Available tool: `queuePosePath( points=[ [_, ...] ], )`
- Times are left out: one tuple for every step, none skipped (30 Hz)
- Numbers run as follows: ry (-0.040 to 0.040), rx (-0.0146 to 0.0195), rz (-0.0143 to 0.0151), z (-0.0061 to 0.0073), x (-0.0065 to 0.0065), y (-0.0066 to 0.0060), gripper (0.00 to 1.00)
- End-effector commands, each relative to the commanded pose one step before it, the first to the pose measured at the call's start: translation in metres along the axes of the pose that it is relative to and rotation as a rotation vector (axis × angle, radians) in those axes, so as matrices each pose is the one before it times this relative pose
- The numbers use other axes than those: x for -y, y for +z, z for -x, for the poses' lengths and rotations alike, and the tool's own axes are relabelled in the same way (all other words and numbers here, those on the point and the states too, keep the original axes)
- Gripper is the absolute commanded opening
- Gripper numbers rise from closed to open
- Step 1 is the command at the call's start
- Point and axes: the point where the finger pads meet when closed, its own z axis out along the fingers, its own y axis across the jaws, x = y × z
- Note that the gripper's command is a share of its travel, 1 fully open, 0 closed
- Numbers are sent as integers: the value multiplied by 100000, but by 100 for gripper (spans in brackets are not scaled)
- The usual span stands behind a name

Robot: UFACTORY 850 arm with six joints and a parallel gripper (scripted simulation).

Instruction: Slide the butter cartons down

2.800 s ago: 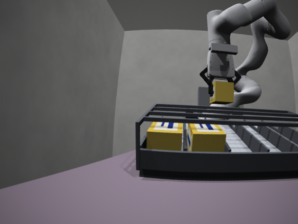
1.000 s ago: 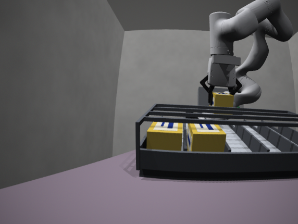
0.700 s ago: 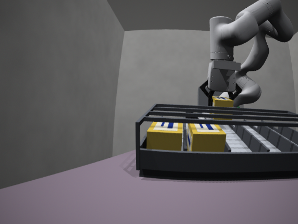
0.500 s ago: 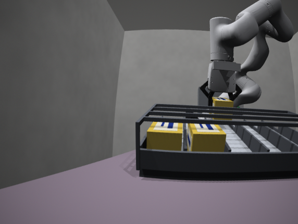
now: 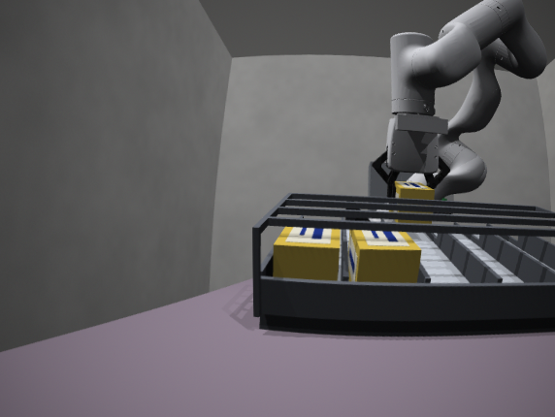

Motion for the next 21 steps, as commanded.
queuePosePath(
  points=[
    [-37,-151,77,-44,-19,-79,0],
    [0,0,0,0,0,0,0],
    [0,0,0,0,0,0,0],
    [0,0,0,0,0,0,0],
    [0,0,0,0,0,0,0],
    [0,0,0,0,0,0,0],
    [0,0,0,0,0,0,0],
    [-1,-1,1,-16,52,254,0],
    [0,0,0,0,0,0,0],
    [0,0,0,0,0,0,0],
    [0,0,0,0,0,0,0],
    [0,0,0,0,0,0,0],
    [0,0,0,0,0,0,0],
    [0,0,0,0,0,0,0],
    [0,0,0,0,0,0,0],
    [0,0,0,0,0,0,0],
    [0,0,0,0,0,0,0],
    [0,0,0,0,0,0,0],
    [0,0,0,0,0,0,0],
    [0,0,0,0,0,0,0],
    [0,0,0,0,0,0,0]
  ],
)
